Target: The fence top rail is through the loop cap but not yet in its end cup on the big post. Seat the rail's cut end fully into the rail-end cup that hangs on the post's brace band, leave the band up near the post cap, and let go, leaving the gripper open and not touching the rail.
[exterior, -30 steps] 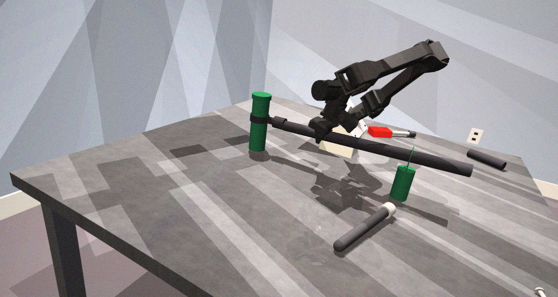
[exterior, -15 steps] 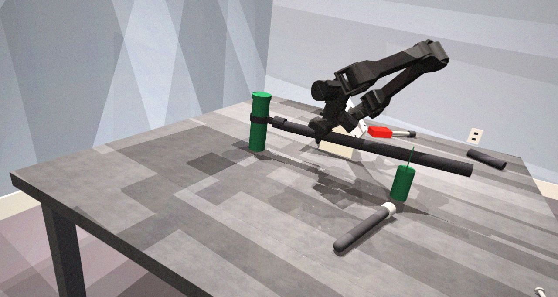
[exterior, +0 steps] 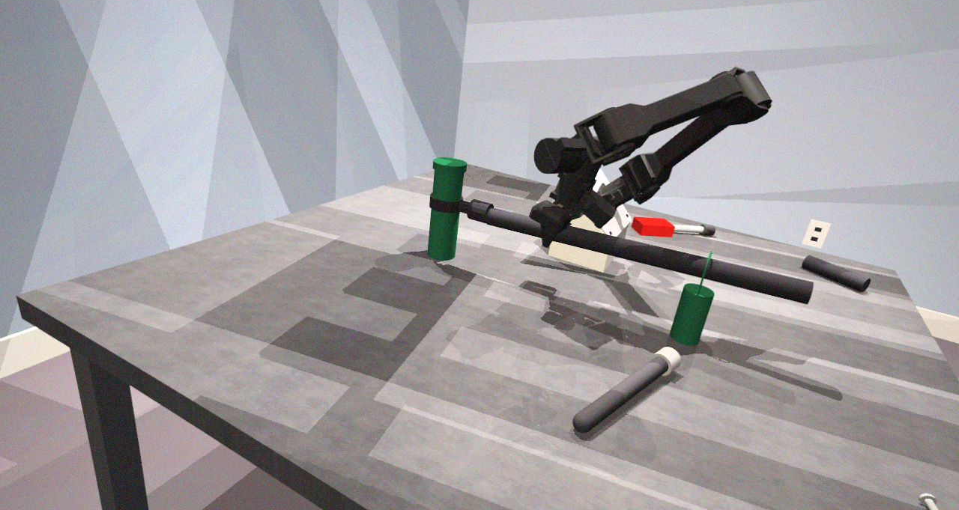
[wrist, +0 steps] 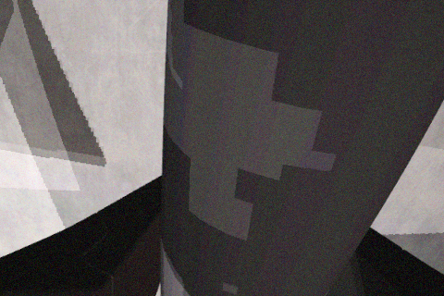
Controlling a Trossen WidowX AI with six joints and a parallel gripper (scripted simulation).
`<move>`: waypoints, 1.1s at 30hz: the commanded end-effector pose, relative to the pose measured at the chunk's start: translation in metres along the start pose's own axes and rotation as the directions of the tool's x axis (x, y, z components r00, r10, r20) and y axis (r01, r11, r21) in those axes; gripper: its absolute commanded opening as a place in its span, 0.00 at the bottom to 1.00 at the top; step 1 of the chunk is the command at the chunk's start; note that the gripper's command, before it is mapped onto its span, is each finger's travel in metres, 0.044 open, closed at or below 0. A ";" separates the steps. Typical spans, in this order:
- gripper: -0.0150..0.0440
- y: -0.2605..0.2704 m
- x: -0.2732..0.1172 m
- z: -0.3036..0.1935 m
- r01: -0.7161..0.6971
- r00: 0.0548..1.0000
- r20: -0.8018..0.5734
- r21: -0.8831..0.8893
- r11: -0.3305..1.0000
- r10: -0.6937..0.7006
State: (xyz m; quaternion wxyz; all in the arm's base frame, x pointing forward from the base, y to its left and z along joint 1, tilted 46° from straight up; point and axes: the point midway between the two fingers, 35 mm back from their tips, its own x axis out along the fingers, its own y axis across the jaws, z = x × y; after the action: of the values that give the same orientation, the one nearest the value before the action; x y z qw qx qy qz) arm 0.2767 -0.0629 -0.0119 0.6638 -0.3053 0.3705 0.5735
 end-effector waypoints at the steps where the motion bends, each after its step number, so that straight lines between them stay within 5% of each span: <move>1: 0.25 0.000 0.000 0.000 0.000 1.000 0.000 0.000 1.000 0.000; 33: 0.25 -0.007 -0.007 -0.012 0.001 1.000 -0.001 0.000 1.000 -0.001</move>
State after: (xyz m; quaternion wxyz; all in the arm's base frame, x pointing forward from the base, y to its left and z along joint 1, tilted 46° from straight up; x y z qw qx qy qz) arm 0.2776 -0.0632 -0.0132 0.6608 -0.2959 0.3627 0.5867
